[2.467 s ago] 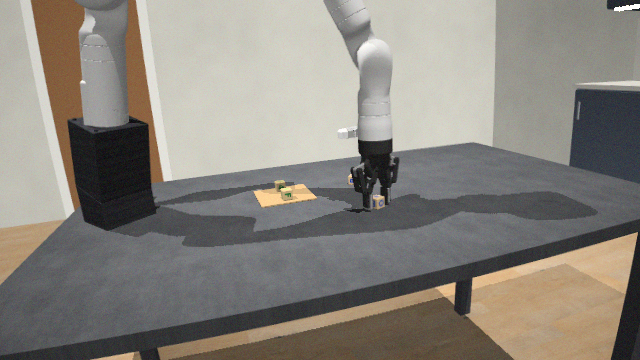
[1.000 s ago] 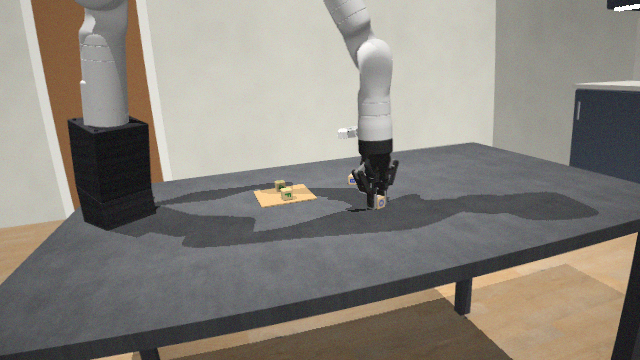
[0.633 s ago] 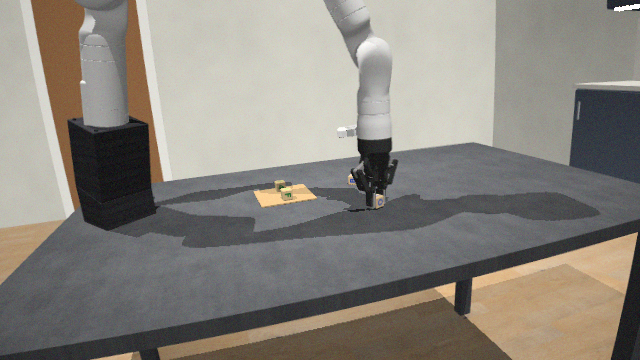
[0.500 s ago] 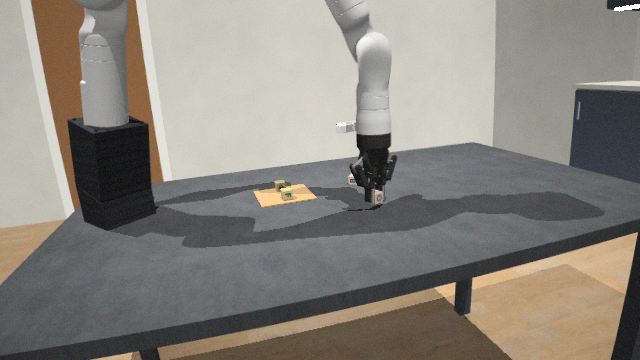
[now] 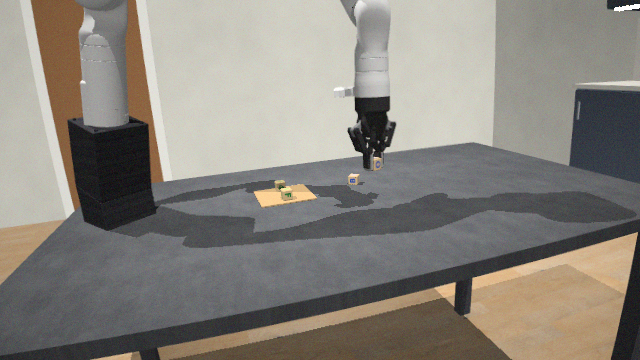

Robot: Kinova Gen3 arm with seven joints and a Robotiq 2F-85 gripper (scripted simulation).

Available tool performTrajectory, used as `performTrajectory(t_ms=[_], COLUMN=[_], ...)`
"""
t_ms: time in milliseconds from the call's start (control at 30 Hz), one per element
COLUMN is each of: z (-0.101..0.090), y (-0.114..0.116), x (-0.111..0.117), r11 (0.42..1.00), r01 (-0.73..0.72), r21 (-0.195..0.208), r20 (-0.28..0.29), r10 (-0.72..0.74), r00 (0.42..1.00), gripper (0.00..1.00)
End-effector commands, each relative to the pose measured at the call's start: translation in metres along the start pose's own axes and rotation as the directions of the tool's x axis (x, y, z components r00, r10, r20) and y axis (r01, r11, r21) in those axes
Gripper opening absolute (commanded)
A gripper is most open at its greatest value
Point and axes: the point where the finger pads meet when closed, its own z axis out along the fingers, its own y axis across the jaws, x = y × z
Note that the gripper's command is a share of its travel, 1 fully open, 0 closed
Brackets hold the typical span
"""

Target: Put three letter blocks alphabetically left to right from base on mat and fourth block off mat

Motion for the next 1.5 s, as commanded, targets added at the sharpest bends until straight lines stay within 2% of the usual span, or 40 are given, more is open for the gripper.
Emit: performTrajectory(t_ms=[0, 367, 467, 533, 600, 800, 967, 1067, 1300, 1467], z=[-0.011, -0.010, -0.009, -0.006, -0.006, -0.001, -0.002, -0.006, -0.011, -0.013], y=[0.006, 0.006, 0.008, 0.009, 0.009, 0.001, -0.027, -0.049, -0.074, -0.081], x=[-0.003, 0.000, 0.014, 0.032, 0.032, 0.118, 0.186, 0.215, 0.239, 0.244], r11=[1.000, 1.000, 0.999, 0.998, 0.998, 0.984, 0.958, 0.942, 0.924, 0.920], r01=[0.001, -0.003, -0.022, -0.047, -0.047, -0.174, -0.283, -0.336, -0.381, -0.391], r21=[-0.014, -0.016, -0.023, -0.031, -0.031, -0.047, -0.037, -0.027, -0.018, -0.016], r20=[0.008, 0.007, 0.000, -0.009, -0.009, -0.039, -0.040, -0.027, -0.005, 0.002], r10=[-0.001, 0.003, 0.022, 0.047, 0.047, 0.172, 0.282, 0.335, 0.381, 0.391], r00=[1.000, 1.000, 1.000, 0.999, 0.999, 0.984, 0.959, 0.942, 0.925, 0.920], gripper=[0.21, 0.21, 0.21, 0.21, 0.21, 0.21, 0.21, 0.21, 0.21, 0.21])
